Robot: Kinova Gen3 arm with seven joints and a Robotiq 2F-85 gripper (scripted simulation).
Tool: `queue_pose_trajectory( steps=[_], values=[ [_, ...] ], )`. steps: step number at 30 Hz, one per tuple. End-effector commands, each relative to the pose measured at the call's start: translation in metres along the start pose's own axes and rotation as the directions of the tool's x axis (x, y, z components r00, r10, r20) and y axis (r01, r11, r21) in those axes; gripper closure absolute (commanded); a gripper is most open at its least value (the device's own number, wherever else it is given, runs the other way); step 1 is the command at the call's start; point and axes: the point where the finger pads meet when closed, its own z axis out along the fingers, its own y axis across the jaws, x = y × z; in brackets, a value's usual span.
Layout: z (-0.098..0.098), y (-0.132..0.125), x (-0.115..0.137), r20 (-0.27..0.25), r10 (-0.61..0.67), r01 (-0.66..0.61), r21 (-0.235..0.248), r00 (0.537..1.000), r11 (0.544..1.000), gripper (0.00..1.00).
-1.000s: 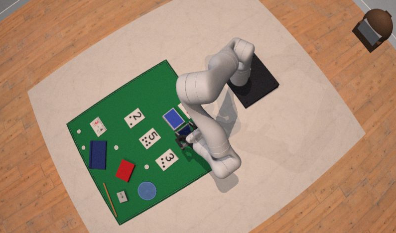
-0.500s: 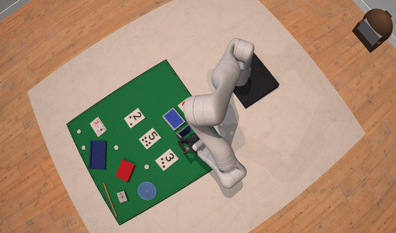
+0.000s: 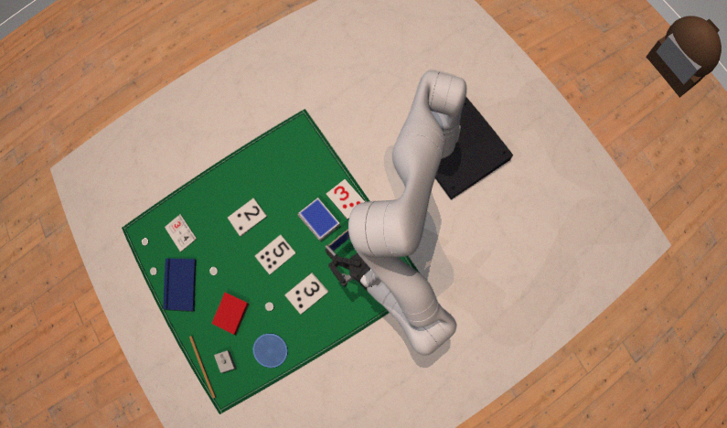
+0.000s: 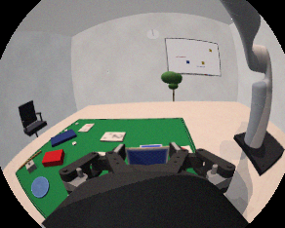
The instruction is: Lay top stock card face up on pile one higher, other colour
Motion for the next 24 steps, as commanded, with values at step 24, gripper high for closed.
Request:
queue_pose_trajectory(
  steps=[24],
  values=[
    [-0.0007,0.0016,-0.0058,-0.117,-0.007,0.008,0.006,0.993,1.000,0.29]
  ],
)
